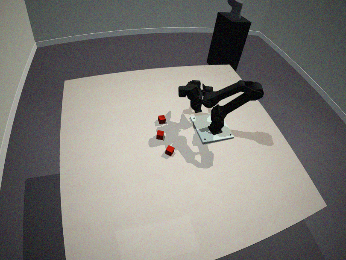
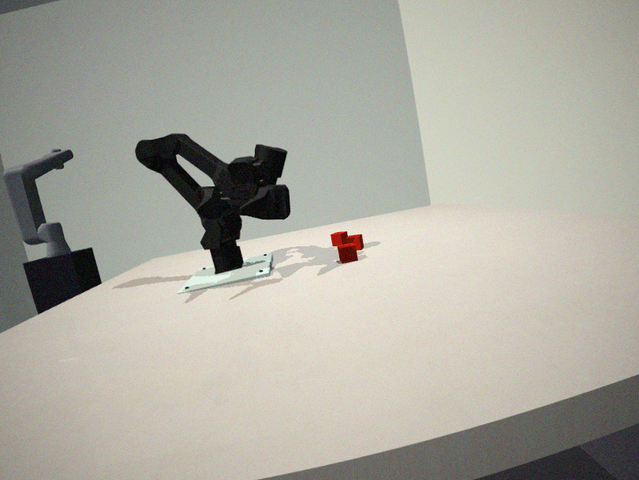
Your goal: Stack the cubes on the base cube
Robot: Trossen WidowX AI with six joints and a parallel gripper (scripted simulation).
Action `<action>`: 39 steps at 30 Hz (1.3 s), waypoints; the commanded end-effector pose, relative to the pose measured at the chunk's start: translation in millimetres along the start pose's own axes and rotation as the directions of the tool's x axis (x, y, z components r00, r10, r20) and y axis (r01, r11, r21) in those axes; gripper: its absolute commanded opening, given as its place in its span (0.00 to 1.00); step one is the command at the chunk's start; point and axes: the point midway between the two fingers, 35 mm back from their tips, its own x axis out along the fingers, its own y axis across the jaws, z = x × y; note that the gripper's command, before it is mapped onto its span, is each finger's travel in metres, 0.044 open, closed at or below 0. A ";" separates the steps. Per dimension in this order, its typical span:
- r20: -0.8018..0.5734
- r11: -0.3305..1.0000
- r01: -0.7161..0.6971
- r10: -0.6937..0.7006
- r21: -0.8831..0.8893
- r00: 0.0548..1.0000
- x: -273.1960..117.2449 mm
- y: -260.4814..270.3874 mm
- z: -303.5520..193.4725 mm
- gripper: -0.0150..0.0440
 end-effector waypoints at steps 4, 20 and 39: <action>-0.034 0.997 -0.074 0.074 -0.010 0.997 -0.7 19.7 5.8 0.75; -0.397 0.900 -0.436 0.404 0.011 0.824 -29.7 121.4 16.1 0.70; -0.873 0.863 -0.485 0.339 0.141 0.350 -108.1 165.1 10.5 0.70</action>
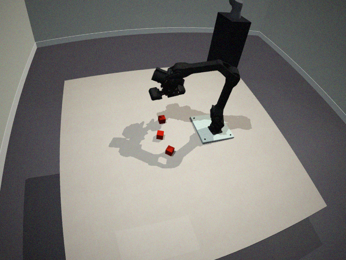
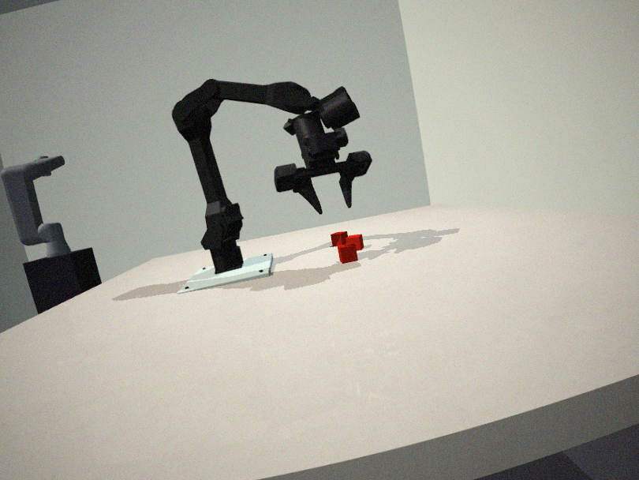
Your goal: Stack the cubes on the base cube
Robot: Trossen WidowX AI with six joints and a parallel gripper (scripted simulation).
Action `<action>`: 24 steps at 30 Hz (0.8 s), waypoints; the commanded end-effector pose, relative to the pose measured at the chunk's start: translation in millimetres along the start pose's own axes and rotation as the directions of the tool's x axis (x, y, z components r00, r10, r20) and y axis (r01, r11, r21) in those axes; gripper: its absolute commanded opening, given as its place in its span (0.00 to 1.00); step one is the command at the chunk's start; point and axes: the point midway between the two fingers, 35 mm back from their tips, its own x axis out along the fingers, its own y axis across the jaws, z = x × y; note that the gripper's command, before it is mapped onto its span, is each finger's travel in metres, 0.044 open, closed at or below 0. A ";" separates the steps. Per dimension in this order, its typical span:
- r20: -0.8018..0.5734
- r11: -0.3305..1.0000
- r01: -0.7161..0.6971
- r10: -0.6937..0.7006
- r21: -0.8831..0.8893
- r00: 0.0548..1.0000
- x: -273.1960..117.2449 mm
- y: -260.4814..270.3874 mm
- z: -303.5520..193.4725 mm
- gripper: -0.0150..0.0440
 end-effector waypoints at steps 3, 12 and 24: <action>-0.223 0.998 0.014 -0.001 0.057 0.975 -14.9 16.7 -19.8 0.70; -0.423 0.991 0.073 -0.018 0.115 0.906 -34.5 28.5 -38.5 0.70; -0.422 0.991 0.073 -0.018 0.115 0.906 17.3 27.9 -62.3 0.70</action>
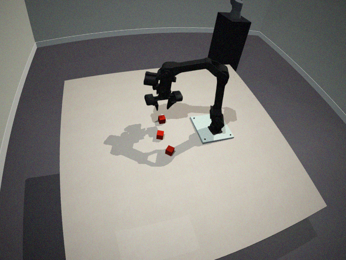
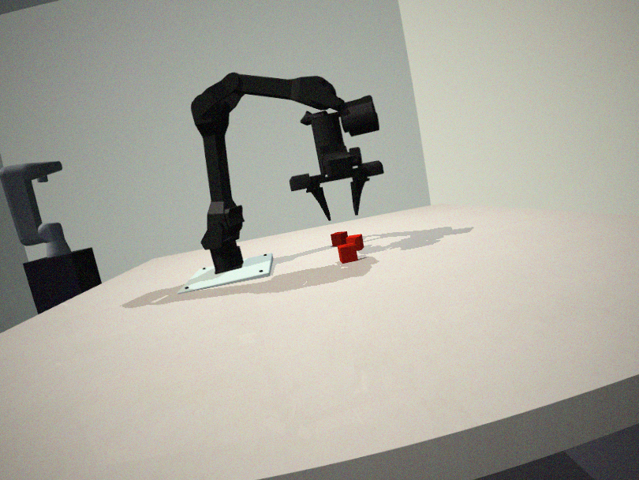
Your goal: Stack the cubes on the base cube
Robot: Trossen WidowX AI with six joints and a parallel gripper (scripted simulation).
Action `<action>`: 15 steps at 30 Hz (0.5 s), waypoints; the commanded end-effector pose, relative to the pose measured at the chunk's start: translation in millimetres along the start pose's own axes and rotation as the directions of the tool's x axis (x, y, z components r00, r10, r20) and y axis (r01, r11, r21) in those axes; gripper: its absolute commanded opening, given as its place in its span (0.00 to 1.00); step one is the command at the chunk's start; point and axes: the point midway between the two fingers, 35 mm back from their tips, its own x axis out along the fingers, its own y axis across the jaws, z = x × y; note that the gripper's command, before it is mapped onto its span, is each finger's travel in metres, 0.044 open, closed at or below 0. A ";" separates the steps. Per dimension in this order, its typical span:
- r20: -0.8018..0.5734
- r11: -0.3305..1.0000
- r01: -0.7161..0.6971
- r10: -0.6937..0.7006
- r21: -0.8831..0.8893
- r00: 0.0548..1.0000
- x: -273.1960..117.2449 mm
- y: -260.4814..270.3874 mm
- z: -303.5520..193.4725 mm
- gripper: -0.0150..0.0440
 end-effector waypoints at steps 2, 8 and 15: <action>-0.009 1.000 0.009 -0.009 0.001 1.000 27.2 -3.1 -2.3 0.70; -0.009 1.000 0.009 -0.009 0.001 1.000 36.7 -3.2 -2.3 0.70; -0.009 1.000 0.009 -0.009 0.001 1.000 44.7 -3.2 -2.4 0.70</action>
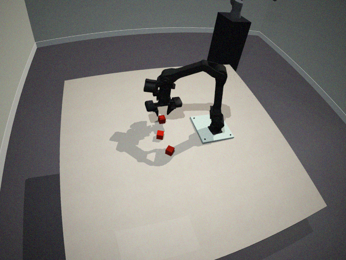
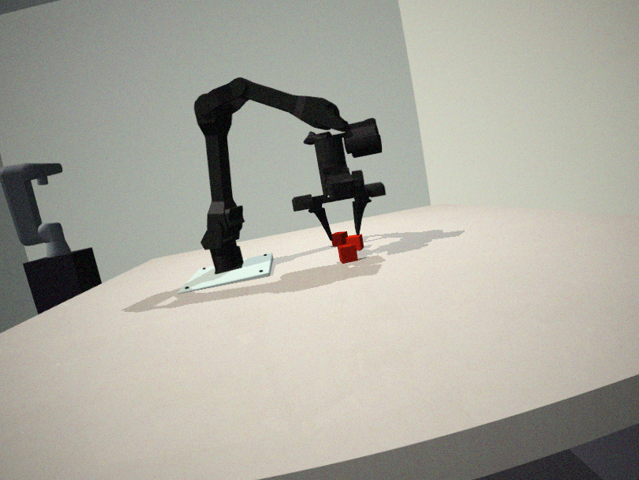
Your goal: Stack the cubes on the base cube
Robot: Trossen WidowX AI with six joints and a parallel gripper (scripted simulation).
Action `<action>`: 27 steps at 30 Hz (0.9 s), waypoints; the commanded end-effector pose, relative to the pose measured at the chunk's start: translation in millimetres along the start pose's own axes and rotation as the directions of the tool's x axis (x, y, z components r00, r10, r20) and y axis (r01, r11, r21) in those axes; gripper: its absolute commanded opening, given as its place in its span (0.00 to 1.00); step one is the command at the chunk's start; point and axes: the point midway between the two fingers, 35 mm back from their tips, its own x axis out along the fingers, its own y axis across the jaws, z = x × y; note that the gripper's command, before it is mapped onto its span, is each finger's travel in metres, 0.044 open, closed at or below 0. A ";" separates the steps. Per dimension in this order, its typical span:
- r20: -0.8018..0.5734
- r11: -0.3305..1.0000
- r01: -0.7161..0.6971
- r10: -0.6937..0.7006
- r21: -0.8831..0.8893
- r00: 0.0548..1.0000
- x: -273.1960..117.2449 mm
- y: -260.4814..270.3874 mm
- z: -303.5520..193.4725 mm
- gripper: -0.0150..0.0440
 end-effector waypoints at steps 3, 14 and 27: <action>-0.003 1.000 -0.003 0.003 -0.004 1.000 8.7 0.6 -0.4 0.70; -0.003 1.000 -0.003 0.003 -0.004 1.000 26.6 0.6 -0.4 0.70; -0.003 1.000 -0.003 0.003 -0.004 1.000 33.9 0.2 -0.6 0.43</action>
